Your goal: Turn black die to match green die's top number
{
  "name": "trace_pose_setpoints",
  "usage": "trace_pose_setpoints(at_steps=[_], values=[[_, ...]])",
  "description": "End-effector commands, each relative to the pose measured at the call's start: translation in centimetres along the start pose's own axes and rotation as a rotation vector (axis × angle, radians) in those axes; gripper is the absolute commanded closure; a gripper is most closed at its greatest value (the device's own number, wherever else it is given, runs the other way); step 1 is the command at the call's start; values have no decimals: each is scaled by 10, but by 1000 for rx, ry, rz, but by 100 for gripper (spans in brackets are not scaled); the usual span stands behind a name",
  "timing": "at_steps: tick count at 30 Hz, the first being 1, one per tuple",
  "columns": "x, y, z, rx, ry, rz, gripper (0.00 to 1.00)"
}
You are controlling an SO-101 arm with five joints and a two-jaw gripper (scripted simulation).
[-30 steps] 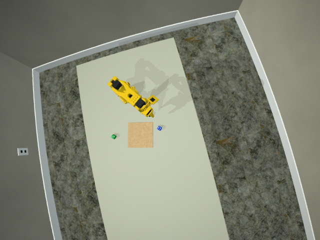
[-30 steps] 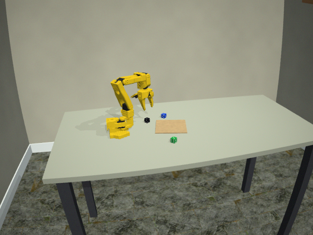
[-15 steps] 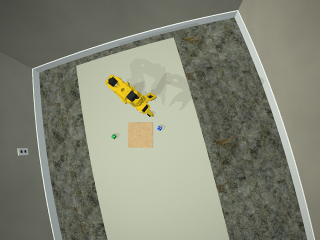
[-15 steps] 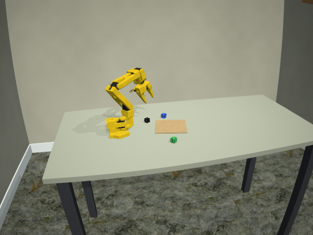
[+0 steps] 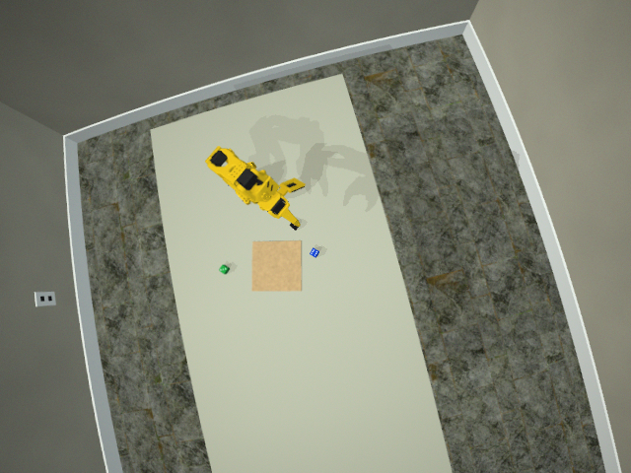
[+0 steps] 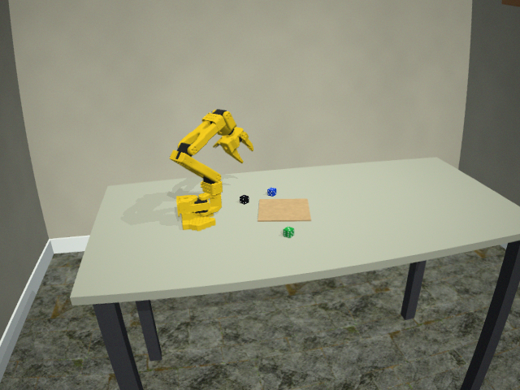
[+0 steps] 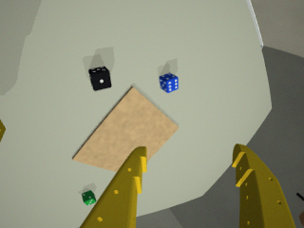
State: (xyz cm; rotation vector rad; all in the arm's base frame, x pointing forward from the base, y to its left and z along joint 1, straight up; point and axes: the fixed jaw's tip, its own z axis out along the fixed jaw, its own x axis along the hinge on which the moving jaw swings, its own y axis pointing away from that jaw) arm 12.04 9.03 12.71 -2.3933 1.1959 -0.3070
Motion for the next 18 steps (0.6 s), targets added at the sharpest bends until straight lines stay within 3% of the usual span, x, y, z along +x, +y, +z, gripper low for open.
trace_pose_setpoints(at_steps=[1, 18], values=[[-1, -6, -6, 47, -3, 2, 72], [-3, -6, -4, 13, -8, 148, 72]])
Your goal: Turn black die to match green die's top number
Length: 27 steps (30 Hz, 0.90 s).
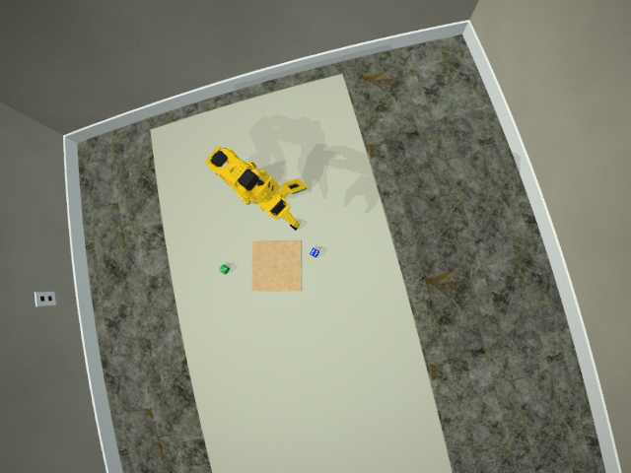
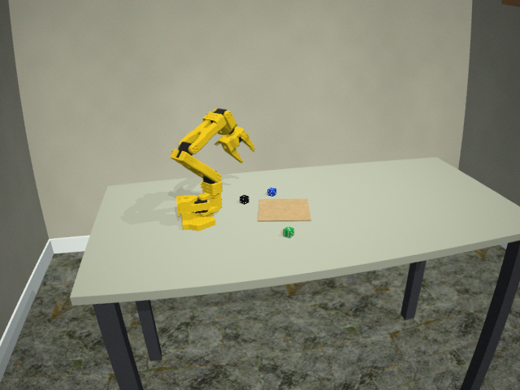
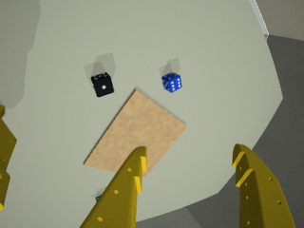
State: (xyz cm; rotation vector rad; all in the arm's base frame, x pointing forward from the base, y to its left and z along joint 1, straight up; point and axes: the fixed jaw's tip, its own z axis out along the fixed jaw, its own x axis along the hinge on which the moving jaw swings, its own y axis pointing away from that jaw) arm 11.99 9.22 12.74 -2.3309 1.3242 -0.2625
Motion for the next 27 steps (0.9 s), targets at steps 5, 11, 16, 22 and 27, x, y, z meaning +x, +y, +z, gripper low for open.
trace_pose_setpoints(at_steps=[5, 11, 16, 22, 27], values=[[-4, -6, -3, -2, -7, 165, 72], [-8, -7, 0, -46, 2, 357, 72], [-10, -8, 2, -70, 11, 467, 72], [-14, -10, 6, -120, 41, 699, 72], [-17, -12, 9, -156, 75, 890, 72]])
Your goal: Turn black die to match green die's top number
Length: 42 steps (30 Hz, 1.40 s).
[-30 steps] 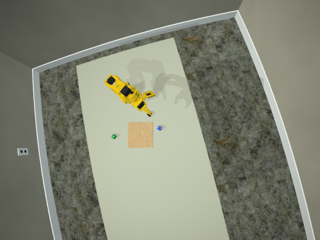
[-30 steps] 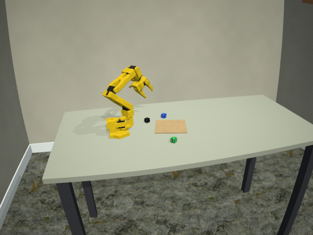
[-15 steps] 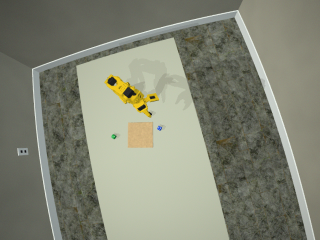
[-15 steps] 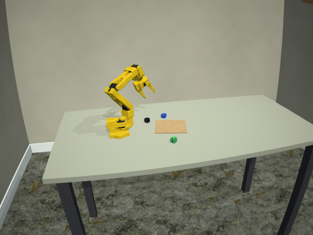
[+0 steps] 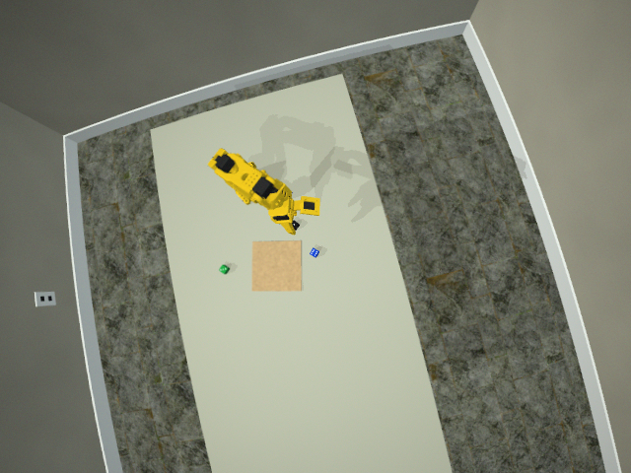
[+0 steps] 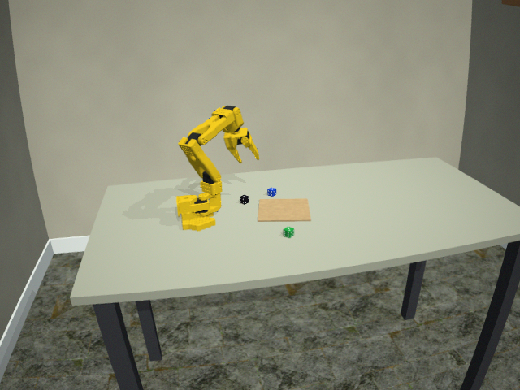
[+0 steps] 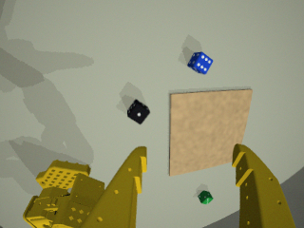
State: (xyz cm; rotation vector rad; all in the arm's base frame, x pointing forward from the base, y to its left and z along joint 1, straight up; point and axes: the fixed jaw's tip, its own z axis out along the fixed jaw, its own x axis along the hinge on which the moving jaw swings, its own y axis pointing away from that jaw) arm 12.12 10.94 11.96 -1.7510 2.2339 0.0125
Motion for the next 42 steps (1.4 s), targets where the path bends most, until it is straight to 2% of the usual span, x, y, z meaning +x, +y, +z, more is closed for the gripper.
trace_pose_setpoints(at_steps=[1, 19, 29, 42], values=[[-7, -2, -3, 1, -11, 147, 72], [-16, -1, 6, -40, 85, 590, 72], [-17, -1, 8, -42, 105, 669, 72], [-17, -1, 10, -45, 117, 680, 72]])
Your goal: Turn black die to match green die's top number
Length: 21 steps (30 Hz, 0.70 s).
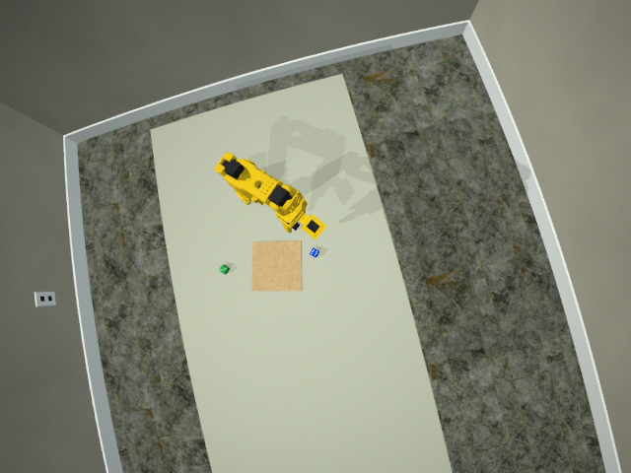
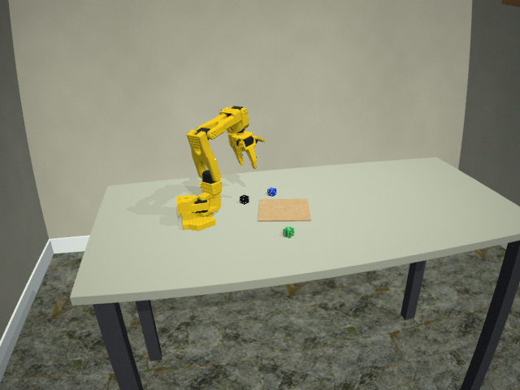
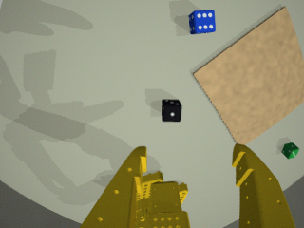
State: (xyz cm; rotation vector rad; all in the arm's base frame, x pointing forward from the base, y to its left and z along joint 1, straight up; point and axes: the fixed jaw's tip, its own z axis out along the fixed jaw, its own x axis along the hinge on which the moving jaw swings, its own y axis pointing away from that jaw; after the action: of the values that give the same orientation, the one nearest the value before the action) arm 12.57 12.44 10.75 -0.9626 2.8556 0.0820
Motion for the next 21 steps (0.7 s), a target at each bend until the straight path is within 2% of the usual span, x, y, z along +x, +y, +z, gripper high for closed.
trace_pose_setpoints(at_steps=[1, 5, 11, 13, 21], values=[[-4, 1, -5, -5, -35, 0, 72], [-2, 1, 4, 1, 29, 0, 72], [6, 0, 28, 16, 197, 0, 72], [6, 0, 28, 16, 197, 0, 72], [21, -1, 55, 35, 402, 0, 72]])
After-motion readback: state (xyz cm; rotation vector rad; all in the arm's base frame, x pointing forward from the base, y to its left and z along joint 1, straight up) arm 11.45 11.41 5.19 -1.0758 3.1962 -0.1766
